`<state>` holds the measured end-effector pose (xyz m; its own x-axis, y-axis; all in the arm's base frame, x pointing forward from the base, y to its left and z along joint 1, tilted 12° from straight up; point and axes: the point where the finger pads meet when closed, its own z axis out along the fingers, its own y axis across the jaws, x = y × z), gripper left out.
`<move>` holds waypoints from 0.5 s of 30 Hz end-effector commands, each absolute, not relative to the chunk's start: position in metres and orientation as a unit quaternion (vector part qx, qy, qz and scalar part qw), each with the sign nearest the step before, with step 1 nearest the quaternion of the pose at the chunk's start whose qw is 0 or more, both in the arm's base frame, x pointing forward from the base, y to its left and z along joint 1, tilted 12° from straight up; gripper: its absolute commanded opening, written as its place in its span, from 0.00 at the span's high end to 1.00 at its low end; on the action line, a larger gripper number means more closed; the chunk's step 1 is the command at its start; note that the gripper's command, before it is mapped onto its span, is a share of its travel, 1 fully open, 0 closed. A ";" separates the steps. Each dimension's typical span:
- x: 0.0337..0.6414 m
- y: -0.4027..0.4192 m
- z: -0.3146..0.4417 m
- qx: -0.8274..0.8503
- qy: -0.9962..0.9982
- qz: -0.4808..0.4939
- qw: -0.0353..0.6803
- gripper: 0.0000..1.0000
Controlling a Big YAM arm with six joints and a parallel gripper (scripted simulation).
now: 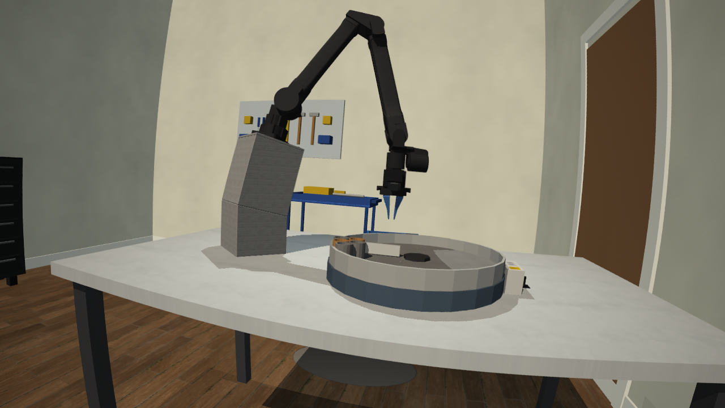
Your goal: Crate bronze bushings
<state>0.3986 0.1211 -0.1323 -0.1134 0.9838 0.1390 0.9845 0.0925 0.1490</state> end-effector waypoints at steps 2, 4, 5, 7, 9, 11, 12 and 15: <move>0.390 0.074 -0.145 -0.642 -0.759 -0.106 -0.002 0.86; 0.387 0.056 -0.148 -0.642 -0.759 -0.106 -0.002 0.86; 0.385 0.044 -0.150 -0.642 -0.759 -0.106 -0.002 0.86; 0.381 0.020 -0.155 -0.642 -0.759 -0.106 -0.002 0.86; 0.377 -0.006 -0.159 -0.642 -0.759 -0.106 -0.002 0.86; 0.372 -0.033 -0.164 -0.642 -0.759 -0.107 -0.002 0.86; 0.377 -0.048 -0.165 -0.642 -0.759 -0.108 -0.005 0.86; 0.371 -0.089 -0.172 -0.642 -0.759 -0.106 -0.002 0.86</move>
